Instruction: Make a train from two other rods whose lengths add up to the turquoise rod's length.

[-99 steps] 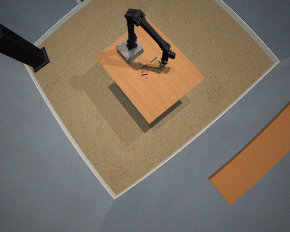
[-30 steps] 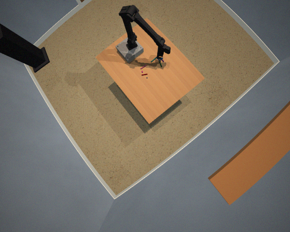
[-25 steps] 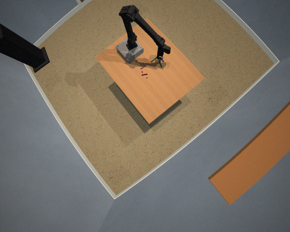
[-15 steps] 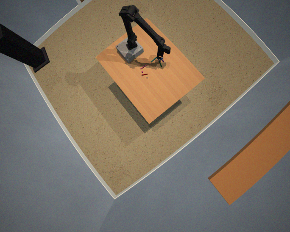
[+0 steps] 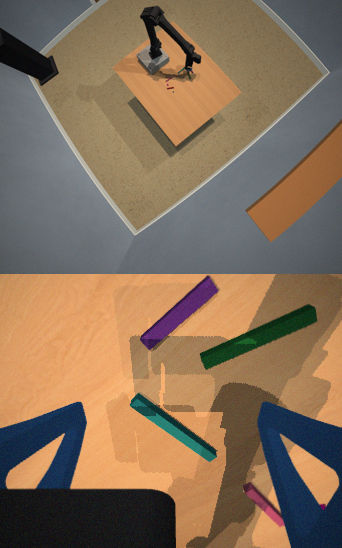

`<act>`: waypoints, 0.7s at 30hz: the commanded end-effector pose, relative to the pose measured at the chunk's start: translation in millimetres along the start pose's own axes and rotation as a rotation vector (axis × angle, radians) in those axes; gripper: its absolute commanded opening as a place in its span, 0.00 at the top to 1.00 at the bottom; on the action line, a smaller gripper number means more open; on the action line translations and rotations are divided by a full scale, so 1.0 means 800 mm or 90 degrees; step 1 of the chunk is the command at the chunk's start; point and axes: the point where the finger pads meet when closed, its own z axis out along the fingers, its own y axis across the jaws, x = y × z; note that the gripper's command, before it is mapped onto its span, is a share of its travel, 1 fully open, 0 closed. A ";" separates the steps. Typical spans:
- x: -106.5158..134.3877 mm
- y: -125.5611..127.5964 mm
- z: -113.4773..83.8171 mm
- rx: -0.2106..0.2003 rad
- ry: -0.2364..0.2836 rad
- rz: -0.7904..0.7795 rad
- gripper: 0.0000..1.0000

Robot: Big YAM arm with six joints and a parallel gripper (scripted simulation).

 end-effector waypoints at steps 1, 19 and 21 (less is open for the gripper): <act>-0.006 -0.004 -0.006 0.002 -0.008 0.007 0.00; -0.006 -0.004 -0.006 0.002 -0.008 0.007 0.00; 0.001 -0.009 -0.007 0.003 -0.009 0.002 0.00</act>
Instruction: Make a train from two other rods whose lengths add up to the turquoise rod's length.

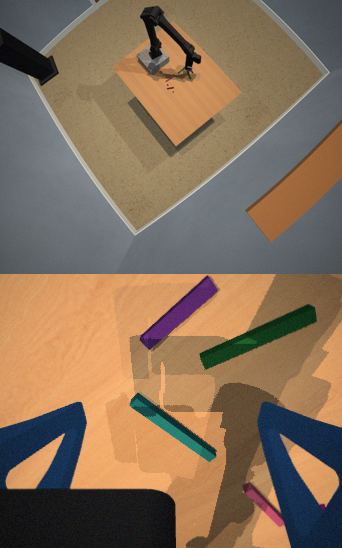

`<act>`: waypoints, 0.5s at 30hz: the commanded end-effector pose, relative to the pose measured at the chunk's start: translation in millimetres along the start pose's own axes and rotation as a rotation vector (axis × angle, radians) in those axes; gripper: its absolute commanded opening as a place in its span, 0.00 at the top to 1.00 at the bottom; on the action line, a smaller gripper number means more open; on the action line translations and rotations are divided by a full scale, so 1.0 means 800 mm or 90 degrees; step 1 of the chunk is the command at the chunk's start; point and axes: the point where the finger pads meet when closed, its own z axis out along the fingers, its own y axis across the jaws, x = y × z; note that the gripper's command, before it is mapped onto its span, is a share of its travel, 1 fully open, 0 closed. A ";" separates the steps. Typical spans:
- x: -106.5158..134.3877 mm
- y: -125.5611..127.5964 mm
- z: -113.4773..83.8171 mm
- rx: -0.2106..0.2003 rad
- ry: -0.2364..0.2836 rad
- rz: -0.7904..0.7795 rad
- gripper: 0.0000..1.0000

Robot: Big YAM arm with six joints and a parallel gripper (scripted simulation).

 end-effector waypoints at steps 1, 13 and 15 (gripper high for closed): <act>0.003 -0.017 -0.012 0.005 -0.018 0.002 0.00; 0.131 -0.141 -0.010 0.012 -0.015 0.002 0.00; 0.140 -0.147 -0.010 0.014 -0.016 0.002 0.00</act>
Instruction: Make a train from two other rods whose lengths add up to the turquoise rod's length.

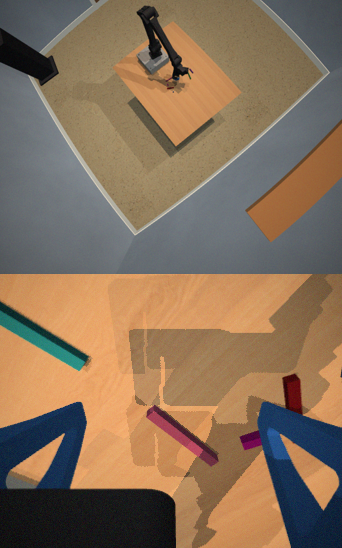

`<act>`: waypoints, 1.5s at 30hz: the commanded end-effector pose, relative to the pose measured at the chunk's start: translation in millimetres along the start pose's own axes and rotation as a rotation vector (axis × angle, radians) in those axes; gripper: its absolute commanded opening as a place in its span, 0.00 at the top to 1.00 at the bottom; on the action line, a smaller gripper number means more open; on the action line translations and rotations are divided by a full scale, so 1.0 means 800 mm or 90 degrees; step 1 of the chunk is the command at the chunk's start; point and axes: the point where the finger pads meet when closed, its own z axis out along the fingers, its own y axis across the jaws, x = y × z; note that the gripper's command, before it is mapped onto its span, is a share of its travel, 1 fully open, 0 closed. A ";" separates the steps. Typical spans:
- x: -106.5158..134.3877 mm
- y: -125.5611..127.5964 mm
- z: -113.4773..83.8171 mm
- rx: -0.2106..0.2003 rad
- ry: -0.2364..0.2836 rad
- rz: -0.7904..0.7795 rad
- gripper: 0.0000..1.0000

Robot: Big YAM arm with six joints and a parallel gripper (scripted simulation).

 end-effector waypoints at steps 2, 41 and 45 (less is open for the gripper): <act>0.010 -0.010 0.005 -0.008 -0.005 -0.061 0.00; 0.004 -0.007 0.001 -0.003 -0.008 -0.068 0.00; 0.004 -0.007 0.001 -0.003 -0.008 -0.068 0.00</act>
